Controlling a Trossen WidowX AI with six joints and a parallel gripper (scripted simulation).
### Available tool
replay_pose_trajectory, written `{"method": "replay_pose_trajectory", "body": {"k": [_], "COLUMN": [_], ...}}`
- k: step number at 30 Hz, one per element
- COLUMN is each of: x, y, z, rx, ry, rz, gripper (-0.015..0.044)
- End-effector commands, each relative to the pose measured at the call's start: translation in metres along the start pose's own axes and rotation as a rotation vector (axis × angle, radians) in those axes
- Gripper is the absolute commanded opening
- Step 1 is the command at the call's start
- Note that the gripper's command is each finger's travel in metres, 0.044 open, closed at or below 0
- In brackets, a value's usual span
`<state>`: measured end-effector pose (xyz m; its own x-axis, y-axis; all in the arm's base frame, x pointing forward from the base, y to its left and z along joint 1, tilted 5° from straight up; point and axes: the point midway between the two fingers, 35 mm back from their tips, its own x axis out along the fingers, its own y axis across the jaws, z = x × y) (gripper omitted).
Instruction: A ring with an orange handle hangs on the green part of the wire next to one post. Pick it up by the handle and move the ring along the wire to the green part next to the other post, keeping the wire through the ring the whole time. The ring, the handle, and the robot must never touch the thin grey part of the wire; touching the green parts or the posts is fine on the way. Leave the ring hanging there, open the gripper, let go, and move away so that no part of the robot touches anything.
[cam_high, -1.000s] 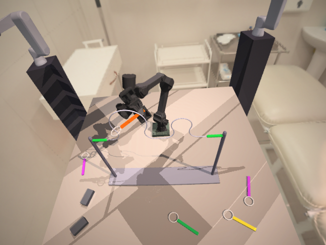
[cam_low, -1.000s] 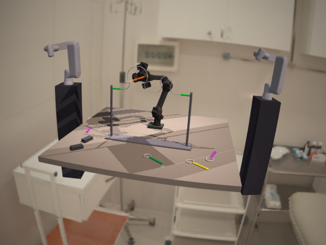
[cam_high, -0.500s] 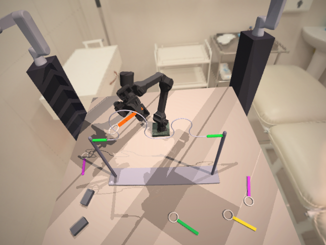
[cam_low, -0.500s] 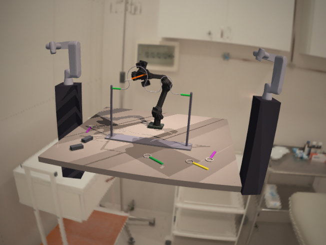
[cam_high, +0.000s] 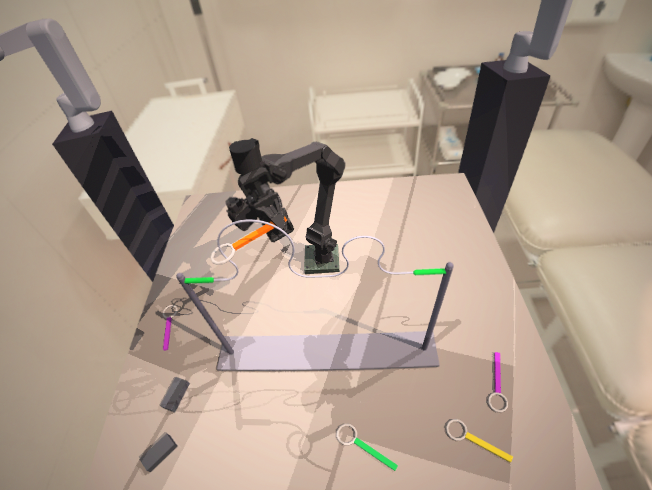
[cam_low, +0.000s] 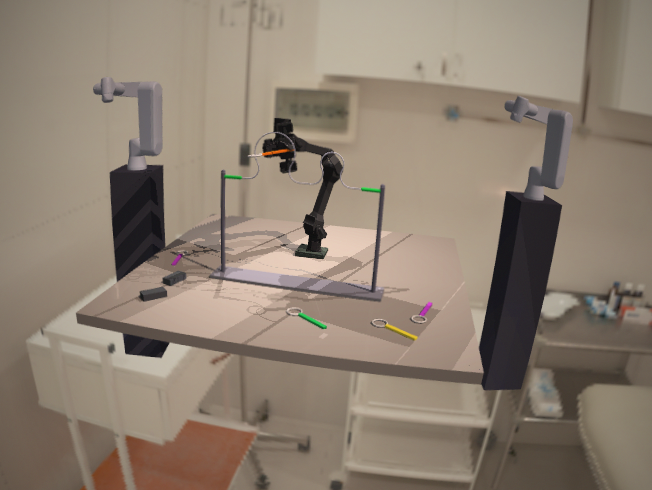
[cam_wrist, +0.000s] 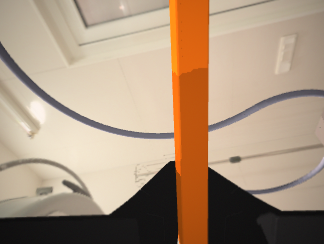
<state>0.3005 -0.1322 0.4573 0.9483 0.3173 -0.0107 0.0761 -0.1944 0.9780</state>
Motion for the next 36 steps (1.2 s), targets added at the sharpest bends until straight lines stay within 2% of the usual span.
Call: {"method": "replay_pose_trajectory", "body": {"k": [1,36], "x": [0.0,-0.001], "y": [-0.001,-0.017], "z": [0.0,0.003], "rx": [-0.046,-0.455], "ry": [0.001,-0.039], "rz": [-0.026,-0.293], "gripper": [-0.015,-0.015]}}
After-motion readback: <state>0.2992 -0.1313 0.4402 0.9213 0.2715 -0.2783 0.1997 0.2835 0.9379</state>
